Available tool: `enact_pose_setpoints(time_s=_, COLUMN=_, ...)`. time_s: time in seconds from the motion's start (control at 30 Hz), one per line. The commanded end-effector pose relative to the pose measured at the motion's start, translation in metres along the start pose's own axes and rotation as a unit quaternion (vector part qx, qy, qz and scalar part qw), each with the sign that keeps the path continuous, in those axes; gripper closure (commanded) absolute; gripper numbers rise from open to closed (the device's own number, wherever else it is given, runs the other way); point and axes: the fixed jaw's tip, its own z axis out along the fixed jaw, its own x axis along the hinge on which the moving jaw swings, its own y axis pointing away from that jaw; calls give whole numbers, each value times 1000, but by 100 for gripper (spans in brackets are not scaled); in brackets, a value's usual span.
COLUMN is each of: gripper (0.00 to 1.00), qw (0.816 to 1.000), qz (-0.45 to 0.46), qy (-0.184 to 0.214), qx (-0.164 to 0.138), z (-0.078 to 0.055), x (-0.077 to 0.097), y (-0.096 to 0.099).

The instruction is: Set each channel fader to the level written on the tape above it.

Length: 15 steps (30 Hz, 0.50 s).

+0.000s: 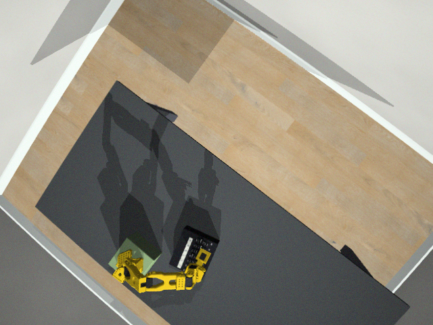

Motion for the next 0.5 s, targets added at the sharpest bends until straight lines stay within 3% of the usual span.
enact_pose_setpoints(time_s=0.0, gripper=100, qw=1000, qz=-11, qy=4, qx=-21, z=5, x=-5, y=12)
enact_pose_setpoints(time_s=0.47, gripper=100, qw=1000, qz=-11, qy=4, qx=-21, z=6, x=-6, y=15)
